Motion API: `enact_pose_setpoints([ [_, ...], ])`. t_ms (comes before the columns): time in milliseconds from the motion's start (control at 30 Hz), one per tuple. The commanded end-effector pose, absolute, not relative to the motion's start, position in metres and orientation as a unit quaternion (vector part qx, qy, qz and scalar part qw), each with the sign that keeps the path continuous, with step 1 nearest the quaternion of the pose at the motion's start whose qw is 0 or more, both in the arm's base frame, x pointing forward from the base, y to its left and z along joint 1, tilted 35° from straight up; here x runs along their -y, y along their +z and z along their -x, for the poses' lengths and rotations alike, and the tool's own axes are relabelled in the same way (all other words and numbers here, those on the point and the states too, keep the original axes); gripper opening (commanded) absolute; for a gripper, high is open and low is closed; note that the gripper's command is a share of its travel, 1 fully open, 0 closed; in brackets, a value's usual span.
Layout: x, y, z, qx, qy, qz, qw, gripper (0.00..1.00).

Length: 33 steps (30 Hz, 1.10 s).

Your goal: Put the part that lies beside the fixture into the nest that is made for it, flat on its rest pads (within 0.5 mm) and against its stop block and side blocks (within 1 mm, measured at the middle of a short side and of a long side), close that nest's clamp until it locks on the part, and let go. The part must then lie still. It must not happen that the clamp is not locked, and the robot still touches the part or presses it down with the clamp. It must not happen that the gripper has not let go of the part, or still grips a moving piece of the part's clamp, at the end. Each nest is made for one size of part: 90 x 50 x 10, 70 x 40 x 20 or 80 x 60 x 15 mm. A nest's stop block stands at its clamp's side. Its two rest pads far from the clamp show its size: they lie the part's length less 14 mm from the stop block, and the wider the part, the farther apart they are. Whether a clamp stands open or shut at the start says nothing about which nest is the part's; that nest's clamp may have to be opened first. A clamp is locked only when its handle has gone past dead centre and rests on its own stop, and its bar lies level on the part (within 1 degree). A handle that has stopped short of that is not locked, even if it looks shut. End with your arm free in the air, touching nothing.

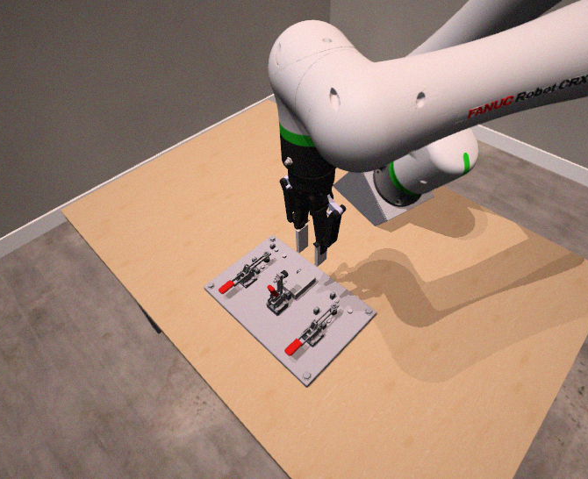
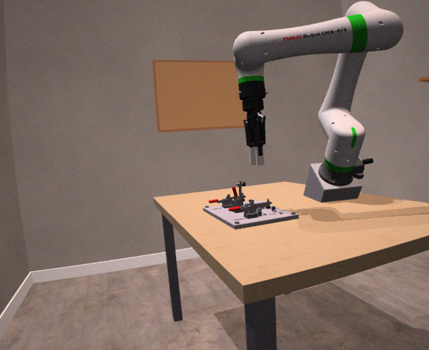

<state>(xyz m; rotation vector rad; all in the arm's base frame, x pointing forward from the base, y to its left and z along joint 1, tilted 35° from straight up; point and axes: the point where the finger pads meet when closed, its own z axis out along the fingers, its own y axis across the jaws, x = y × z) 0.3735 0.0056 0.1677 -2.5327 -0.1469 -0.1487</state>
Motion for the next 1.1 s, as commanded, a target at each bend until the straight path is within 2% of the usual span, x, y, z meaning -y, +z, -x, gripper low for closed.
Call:
enact_pose_setpoints([
  [0,-0.004,0.167,-0.378,0.055,-0.056,0.952,0.296,0.28],
  [533,0.019,0.157,-0.438,0.055,-0.056,0.952,0.296,0.28],
  [1067,0.025,0.154,-0.454,0.055,-0.056,0.952,0.296,0.28],
])
